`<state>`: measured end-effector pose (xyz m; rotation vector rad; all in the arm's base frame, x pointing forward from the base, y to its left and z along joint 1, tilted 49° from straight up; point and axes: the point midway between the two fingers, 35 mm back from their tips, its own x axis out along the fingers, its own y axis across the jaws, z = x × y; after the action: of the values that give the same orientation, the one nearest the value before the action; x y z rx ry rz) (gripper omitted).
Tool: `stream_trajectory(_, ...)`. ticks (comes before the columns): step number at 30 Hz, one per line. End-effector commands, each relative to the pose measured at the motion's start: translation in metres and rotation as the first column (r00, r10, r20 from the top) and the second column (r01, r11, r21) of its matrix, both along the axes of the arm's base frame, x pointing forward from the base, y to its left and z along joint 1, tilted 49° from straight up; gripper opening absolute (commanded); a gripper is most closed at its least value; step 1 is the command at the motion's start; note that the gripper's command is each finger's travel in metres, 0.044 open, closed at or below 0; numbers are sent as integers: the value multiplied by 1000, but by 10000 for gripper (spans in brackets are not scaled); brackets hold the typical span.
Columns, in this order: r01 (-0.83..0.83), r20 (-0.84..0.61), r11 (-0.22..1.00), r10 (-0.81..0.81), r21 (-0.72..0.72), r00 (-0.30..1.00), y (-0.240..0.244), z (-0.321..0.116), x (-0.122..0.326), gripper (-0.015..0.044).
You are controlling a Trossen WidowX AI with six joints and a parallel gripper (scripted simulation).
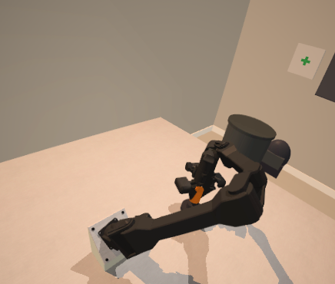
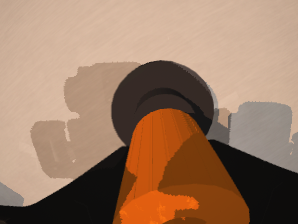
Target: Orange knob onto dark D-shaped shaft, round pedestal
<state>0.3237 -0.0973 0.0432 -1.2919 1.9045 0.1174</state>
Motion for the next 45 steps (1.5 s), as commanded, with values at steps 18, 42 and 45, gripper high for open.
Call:
stream_trajectory(18, -8, -4, 1000, 8, 6, 1000, -2, -5, 1, 0)
stream_trajectory(42, -7, -3, 1000, 7, 5, 1000, -12, -11, -1, 0)
stream_trajectory(45, -7, -3, 1000, 7, 5, 1000, -14, -13, -1, 0)
